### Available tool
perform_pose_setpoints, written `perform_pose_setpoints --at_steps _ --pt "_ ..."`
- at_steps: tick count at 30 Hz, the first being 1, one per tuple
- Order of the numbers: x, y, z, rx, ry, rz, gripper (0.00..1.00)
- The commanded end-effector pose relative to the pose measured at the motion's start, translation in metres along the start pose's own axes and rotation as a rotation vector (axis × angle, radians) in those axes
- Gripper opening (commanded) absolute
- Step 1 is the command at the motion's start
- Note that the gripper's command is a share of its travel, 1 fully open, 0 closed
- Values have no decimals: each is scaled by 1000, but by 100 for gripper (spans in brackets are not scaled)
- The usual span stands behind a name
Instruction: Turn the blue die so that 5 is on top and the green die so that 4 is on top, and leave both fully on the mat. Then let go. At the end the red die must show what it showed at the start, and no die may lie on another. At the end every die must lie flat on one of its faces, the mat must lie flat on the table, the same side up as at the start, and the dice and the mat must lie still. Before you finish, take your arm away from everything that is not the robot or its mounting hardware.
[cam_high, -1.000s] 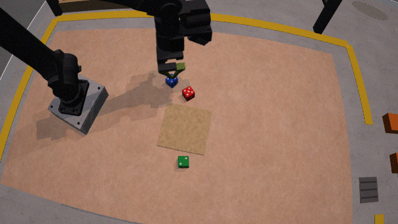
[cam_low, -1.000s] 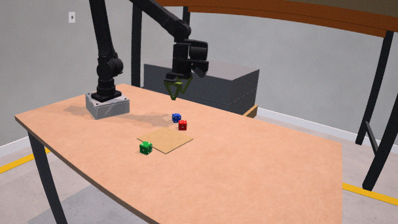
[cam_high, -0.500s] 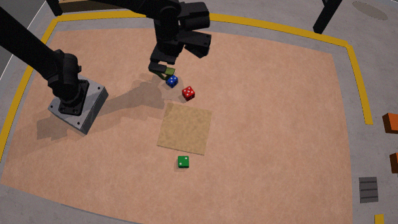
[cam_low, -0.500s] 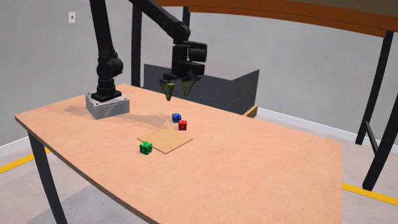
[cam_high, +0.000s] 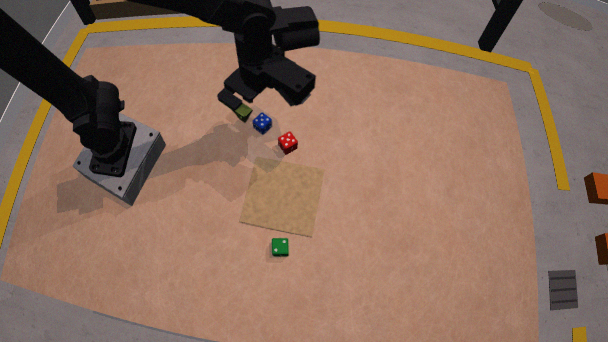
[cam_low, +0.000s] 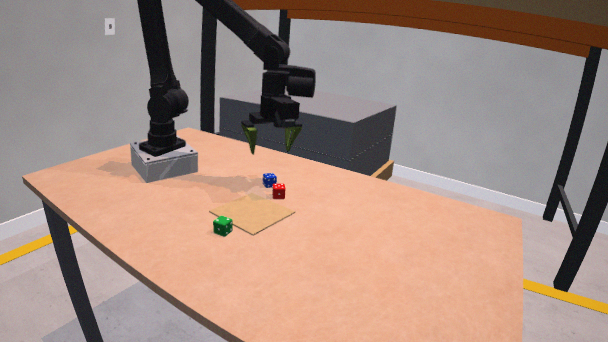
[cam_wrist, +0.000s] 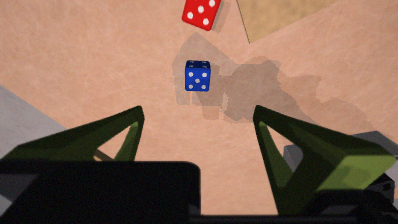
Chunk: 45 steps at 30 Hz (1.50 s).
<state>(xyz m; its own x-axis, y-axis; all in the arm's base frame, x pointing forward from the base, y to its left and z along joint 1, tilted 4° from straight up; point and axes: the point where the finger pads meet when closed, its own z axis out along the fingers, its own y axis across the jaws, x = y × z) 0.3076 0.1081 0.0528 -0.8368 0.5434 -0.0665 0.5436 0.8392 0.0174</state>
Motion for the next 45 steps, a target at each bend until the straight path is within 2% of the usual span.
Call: perform_pose_setpoints --at_steps 1,5,6,45 --pt "-7 1 4 -7 -11 178 100" --pt "-10 5 1 -16 -16 199 100" --pt "-10 5 1 -16 -16 199 45" --pt "-9 4 2 -14 -14 197 45"
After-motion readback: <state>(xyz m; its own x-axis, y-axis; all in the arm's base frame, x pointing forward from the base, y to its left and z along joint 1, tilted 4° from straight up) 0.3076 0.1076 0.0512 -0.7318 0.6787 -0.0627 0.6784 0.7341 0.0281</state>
